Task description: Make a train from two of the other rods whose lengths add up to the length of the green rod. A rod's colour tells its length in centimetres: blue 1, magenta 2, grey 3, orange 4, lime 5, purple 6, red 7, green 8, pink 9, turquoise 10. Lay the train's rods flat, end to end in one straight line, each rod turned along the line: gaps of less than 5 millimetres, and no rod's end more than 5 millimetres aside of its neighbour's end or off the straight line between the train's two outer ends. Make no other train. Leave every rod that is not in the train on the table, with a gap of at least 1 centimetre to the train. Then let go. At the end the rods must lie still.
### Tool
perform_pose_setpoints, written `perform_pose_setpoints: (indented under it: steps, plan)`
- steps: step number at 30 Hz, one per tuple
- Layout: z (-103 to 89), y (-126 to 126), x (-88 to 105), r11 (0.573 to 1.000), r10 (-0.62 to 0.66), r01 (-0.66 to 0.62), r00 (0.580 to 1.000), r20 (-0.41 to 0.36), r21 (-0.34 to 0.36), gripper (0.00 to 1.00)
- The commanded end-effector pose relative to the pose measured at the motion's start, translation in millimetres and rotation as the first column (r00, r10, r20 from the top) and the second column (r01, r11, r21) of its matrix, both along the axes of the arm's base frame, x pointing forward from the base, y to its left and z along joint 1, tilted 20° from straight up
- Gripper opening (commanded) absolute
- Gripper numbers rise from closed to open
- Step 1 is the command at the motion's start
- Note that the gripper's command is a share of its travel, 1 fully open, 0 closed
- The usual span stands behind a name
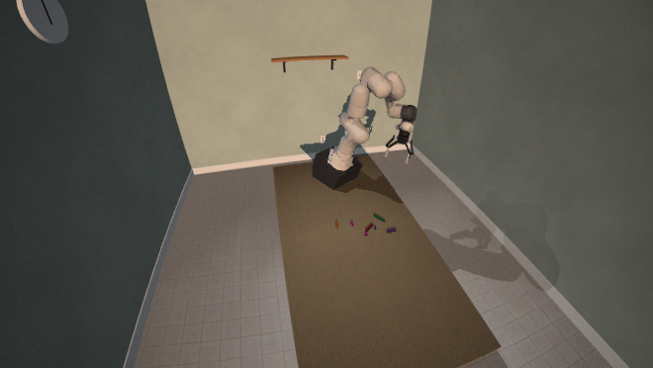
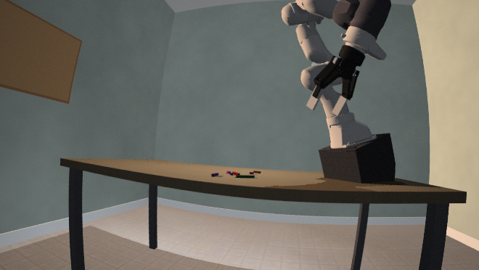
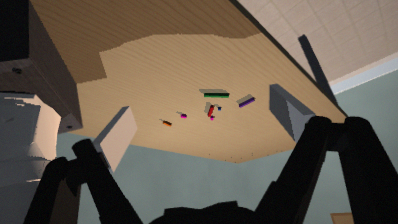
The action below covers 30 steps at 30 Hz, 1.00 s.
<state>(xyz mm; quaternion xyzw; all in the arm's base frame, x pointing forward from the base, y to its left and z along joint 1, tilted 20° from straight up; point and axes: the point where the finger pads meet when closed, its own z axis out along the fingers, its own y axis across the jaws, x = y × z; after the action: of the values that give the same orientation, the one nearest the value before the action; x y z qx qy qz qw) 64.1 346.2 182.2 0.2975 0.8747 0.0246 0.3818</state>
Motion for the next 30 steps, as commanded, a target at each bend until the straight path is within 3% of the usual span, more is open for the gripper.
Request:
perform_pose_setpoints:
  steps: [1, 3, 4, 17, 18, 30]
  plan:
    - [0.3, -1.2, 0.7, 1.0, -0.019, 0.019, 1.0, 0.005, 0.009, 1.0]
    - [0.3, -1.2, 0.7, 1.0, -0.019, 0.019, 1.0, 0.005, 0.009, 1.0]
    - [4.3, 1.5, 12.0, 0.994, -0.099, 0.099, 0.995, -0.006, 0.037, 1.0]
    - [4.3, 1.5, 12.0, 0.994, -0.099, 0.099, 0.995, -0.006, 0.037, 1.0]
    - [8.6, 4.0, 24.1, 0.981, -0.18, 0.181, 0.983, -0.017, 0.067, 1.0]
    - [8.6, 4.0, 24.1, 0.981, -0.18, 0.181, 0.983, -0.017, 0.067, 1.0]
